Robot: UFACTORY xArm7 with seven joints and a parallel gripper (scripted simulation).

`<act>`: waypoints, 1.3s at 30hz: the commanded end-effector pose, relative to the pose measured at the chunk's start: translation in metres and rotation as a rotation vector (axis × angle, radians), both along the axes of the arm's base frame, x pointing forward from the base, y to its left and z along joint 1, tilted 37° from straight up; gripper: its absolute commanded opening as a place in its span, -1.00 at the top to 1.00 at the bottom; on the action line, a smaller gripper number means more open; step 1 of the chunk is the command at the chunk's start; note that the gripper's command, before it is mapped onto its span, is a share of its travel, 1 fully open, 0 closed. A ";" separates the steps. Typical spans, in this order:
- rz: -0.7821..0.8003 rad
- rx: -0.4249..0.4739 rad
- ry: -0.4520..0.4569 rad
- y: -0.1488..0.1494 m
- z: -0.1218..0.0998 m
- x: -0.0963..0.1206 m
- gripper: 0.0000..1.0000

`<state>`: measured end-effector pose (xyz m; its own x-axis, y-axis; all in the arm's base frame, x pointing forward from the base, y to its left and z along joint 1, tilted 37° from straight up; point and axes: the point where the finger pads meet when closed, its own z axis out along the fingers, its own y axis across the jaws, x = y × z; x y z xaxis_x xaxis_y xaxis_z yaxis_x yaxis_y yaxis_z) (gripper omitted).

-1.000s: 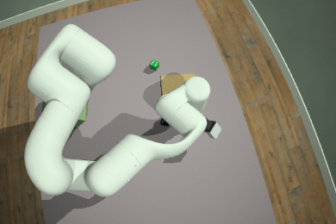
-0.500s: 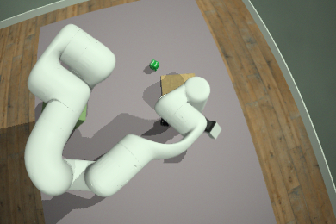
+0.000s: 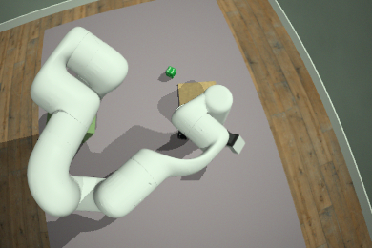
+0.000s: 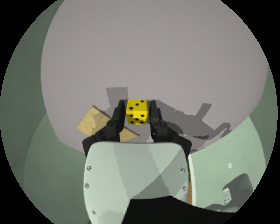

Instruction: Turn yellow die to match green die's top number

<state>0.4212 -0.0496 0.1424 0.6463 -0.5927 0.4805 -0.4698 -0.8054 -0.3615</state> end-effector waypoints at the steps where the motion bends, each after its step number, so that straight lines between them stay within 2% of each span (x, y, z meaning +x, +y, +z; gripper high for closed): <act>1: 0.000 -0.001 -0.002 0.000 0.001 0.000 0.05; 2: 0.000 -0.001 -0.002 0.000 0.001 0.000 0.47; 39: 0.000 -0.001 -0.002 0.000 0.004 -0.002 0.47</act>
<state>0.4209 -0.0496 0.1426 0.6465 -0.5928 0.4802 -0.4700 -0.8053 -0.3614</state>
